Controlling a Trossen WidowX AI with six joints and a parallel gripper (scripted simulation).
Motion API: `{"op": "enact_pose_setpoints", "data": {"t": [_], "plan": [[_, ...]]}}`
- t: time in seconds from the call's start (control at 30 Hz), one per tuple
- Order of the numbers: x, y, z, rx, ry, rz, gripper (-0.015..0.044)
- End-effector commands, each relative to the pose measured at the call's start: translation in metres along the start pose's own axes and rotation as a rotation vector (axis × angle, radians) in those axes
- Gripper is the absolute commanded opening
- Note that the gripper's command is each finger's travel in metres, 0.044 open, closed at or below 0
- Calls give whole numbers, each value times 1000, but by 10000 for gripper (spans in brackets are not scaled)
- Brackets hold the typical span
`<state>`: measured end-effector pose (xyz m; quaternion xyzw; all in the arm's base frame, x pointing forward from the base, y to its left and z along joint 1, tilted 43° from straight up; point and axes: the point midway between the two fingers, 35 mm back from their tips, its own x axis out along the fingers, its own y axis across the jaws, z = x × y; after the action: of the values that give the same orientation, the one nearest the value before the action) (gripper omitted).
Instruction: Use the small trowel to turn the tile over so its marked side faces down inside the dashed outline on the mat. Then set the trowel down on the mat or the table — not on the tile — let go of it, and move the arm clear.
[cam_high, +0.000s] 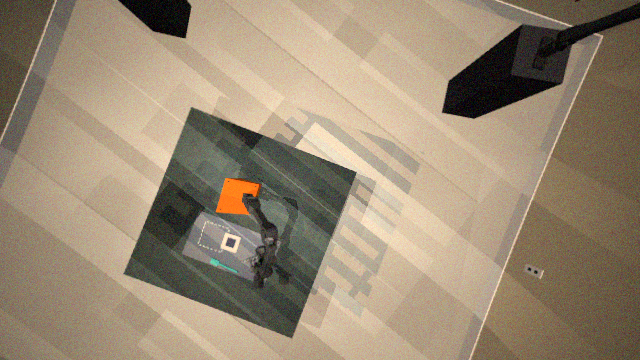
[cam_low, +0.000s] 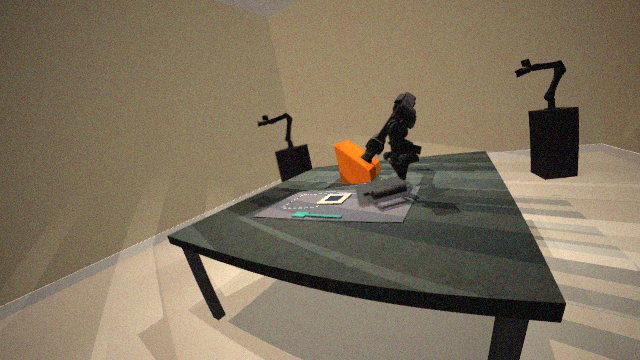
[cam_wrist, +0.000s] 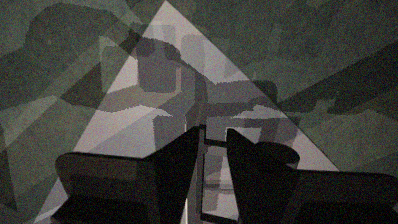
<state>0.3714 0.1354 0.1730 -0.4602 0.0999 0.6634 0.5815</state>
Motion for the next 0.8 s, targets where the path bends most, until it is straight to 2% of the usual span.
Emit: {"op": "enact_pose_setpoints", "data": {"t": [0.0, 0.77], "plan": [[1, 9, 0, 0, -3, 5, 100], [1, 45, 0, 2, -3, 7, 100]]}}
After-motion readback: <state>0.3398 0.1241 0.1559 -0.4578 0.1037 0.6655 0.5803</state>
